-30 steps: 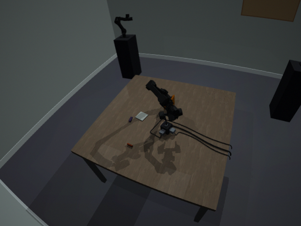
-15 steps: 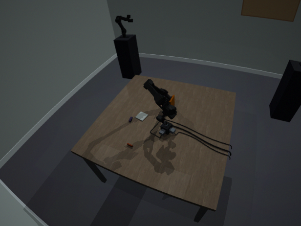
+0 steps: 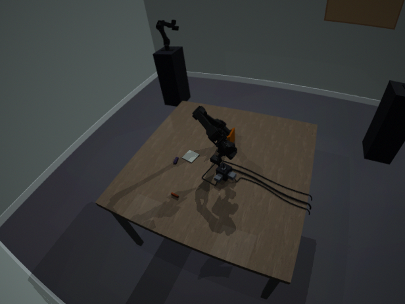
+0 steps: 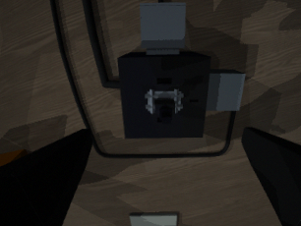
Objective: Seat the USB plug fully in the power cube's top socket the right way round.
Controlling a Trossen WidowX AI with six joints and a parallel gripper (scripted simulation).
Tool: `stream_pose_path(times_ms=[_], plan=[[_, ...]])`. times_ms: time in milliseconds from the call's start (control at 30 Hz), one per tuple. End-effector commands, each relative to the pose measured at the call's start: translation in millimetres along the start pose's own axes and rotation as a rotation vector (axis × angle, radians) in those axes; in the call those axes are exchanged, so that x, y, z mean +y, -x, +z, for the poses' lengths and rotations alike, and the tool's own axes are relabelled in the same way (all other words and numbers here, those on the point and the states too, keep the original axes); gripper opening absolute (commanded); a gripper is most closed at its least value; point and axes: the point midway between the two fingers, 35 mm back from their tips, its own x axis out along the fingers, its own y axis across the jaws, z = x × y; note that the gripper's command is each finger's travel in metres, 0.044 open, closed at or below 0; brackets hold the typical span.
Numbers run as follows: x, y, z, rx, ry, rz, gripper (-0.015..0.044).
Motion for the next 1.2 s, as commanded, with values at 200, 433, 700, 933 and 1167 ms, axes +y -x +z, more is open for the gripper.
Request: stream_pose_path(times_ms=[200,433,700,933,1167], plan=[[-0.7,-9.0,-0.5,0.001,0.006,-0.006,0.044],[-0.8,-16.1,-0.6,0.002,0.006,-0.006,0.044],[-0.9,-24.1,-0.8,0.002,0.006,-0.006,0.044],[-0.5,-26.1,-1.0,0.001,0.001,0.001,0.0387],[-0.5,-26.1,-1.0,0.001,0.001,0.001,0.0204]])
